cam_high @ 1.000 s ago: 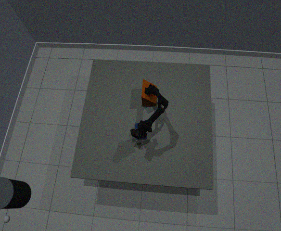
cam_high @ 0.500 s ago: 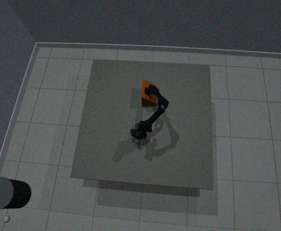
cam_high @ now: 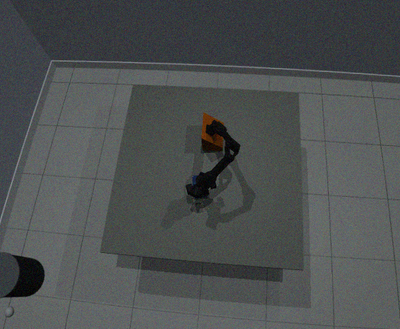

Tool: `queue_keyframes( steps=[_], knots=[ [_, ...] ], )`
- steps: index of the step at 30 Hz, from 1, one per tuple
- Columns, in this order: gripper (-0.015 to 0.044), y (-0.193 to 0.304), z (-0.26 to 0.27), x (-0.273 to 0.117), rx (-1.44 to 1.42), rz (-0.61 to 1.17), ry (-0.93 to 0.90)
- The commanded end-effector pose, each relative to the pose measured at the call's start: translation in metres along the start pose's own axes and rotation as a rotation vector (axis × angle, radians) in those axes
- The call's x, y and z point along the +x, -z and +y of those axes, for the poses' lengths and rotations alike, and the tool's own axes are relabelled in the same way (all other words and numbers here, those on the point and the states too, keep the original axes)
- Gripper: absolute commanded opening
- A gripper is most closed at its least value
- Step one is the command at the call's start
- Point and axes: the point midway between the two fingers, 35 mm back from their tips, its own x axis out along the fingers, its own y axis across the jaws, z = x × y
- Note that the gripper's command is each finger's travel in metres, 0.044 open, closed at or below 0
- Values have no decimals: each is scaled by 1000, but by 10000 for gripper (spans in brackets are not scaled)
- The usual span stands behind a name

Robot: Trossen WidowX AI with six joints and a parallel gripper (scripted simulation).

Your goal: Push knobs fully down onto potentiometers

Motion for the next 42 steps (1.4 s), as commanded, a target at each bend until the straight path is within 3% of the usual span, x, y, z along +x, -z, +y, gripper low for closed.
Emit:
queue_keyframes(
  steps=[1,42],
  knots=[
    [0,-3,4,25,-30,22,-14],
    [0,-3,4,30,-30,22,-15]
  ],
)
